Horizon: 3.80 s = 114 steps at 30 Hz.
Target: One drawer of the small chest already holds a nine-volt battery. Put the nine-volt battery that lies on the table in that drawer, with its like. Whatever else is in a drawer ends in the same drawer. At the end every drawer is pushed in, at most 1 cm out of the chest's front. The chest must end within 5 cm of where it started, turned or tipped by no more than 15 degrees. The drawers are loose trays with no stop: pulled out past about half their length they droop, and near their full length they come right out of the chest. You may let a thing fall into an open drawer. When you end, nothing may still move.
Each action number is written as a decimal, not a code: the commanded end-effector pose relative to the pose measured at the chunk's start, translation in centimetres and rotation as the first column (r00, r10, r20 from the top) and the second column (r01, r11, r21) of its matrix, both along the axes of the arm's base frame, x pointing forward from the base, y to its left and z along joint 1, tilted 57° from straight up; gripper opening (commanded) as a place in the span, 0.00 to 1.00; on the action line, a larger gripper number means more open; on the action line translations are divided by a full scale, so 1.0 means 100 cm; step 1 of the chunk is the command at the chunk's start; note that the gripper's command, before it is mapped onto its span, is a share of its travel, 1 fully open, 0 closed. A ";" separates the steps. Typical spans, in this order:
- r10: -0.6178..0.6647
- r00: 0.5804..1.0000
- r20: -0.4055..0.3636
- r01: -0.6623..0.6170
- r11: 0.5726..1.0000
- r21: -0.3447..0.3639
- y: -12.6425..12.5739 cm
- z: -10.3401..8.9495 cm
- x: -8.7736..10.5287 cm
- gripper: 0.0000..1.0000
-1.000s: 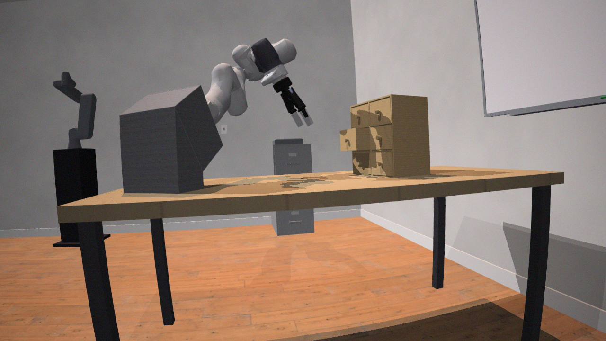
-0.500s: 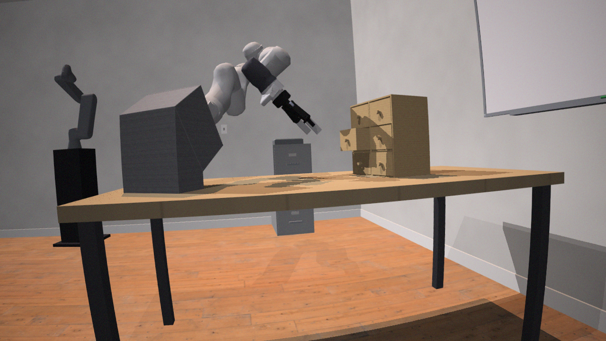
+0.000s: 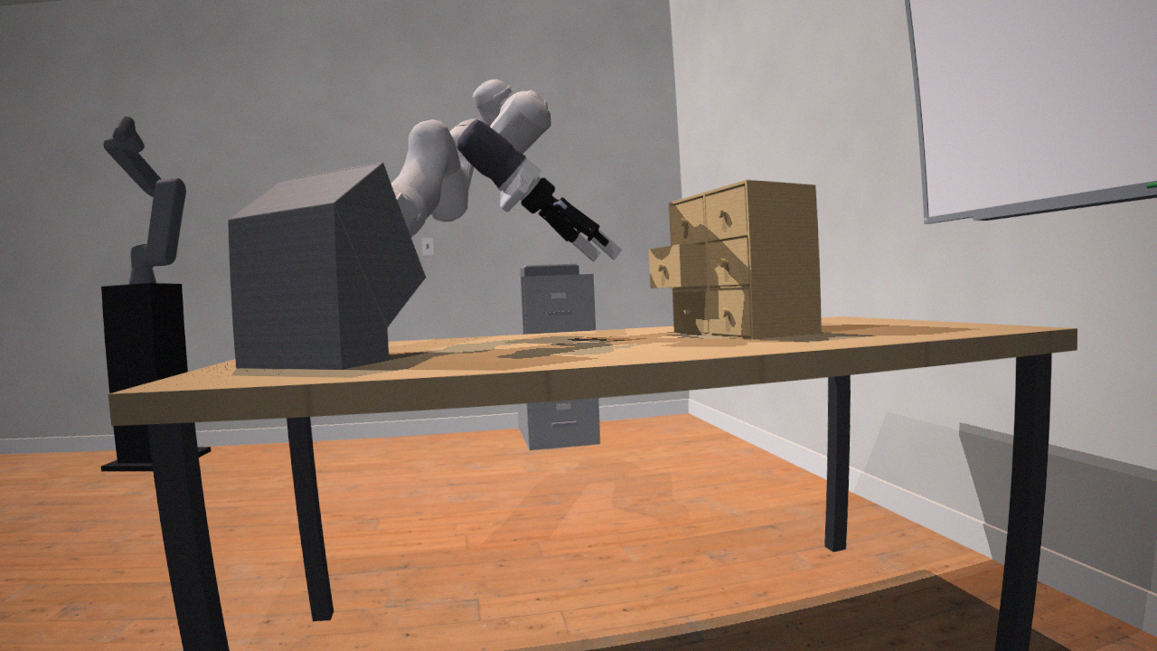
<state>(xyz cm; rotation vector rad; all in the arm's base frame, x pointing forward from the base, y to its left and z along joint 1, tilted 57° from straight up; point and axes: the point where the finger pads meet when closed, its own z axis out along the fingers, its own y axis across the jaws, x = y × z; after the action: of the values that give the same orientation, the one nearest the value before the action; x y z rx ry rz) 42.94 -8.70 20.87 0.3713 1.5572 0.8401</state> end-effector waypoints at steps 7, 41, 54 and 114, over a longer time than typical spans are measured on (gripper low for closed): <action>-0.003 0.999 0.032 0.004 0.999 -0.041 -0.001 0.005 0.002 0.00; -0.003 0.999 0.032 0.004 0.999 -0.041 0.001 0.022 0.050 0.00; -0.003 0.999 0.032 0.004 0.999 -0.041 0.001 0.028 0.066 0.00; -0.003 0.999 0.032 0.004 0.999 -0.041 0.000 0.028 0.068 0.00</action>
<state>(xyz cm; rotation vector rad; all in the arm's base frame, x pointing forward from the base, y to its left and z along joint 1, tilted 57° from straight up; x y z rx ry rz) 49.57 -8.62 23.62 0.3255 1.5428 0.8053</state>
